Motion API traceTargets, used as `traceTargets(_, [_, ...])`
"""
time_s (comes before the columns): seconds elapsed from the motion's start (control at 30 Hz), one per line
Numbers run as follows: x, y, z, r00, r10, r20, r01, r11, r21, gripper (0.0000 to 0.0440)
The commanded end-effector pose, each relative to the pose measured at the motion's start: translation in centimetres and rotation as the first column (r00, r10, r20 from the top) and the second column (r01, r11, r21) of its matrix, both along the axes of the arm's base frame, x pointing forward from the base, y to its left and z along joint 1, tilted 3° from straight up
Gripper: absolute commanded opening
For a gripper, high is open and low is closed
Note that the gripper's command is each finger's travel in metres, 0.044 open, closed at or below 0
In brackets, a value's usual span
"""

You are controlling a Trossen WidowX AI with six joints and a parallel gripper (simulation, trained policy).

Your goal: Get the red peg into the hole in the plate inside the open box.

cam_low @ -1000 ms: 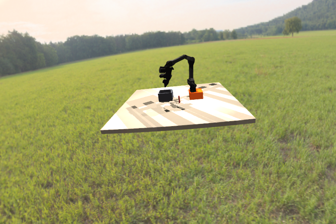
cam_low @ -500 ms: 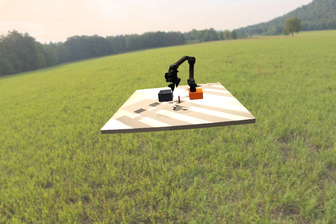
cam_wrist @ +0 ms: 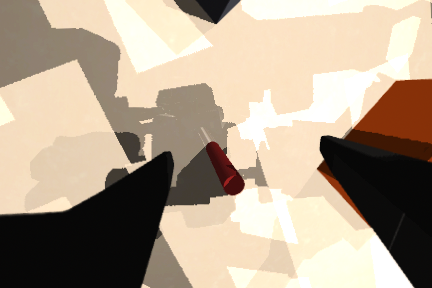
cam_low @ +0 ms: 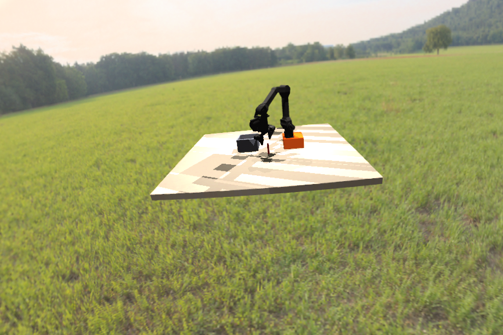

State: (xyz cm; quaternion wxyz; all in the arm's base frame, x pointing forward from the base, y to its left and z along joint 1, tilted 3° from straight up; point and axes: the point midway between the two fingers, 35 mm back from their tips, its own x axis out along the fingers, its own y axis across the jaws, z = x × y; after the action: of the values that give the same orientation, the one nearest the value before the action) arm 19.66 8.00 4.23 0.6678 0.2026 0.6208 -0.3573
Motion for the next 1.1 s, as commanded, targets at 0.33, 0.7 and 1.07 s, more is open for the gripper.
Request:
traceTargets(0.33, [-0.5,1.0,-5.6,0.993,-0.099,0.066,0.095,0.993,0.063,0.0389])
traceTargets(0.7, [-1.2,1.3,-6.3,0.989,-0.147,0.012,0.144,0.983,0.11,0.0109])
traceTargets(1.07, [0.1,0.2,-4.6,0.993,-0.104,0.064,0.098,0.991,0.09,0.0])
